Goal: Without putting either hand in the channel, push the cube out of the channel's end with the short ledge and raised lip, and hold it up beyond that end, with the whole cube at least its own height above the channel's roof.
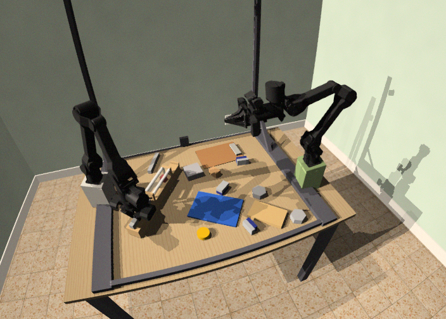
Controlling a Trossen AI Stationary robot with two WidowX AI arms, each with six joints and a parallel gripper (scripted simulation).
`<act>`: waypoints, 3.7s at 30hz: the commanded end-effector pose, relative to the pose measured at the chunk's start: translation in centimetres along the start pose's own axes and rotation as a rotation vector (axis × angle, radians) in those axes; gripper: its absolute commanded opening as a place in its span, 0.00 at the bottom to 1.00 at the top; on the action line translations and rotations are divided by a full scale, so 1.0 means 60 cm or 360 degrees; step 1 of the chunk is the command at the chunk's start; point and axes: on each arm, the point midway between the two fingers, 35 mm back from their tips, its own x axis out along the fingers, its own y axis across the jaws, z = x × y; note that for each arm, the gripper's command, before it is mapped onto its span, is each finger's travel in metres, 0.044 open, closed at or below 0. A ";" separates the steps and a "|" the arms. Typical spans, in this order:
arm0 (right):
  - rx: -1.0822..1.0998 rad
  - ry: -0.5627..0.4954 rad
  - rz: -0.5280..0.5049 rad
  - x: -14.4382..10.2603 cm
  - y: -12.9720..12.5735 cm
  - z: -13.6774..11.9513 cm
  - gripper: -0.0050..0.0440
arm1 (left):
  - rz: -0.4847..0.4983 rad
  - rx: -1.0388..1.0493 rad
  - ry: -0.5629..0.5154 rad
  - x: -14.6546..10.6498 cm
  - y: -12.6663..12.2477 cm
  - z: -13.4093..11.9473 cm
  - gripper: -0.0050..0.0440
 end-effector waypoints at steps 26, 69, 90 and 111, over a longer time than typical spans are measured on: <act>-0.0007 0.0009 -0.0045 -0.010 -0.007 0.065 0.10 | -0.0004 0.0004 -0.0033 -0.002 -0.001 0.013 0.10; -0.0009 0.0005 -0.0052 -0.011 -0.010 0.114 0.42 | -0.0004 0.0004 -0.0033 -0.002 -0.001 0.013 0.10; -0.0011 0.0005 -0.0062 -0.032 -0.013 0.114 0.42 | -0.0004 0.0004 -0.0033 -0.002 -0.001 0.013 0.10; -0.0017 0.0003 -0.0058 -0.116 -0.011 0.114 0.42 | -0.0004 0.0004 -0.0033 -0.002 -0.001 0.013 0.10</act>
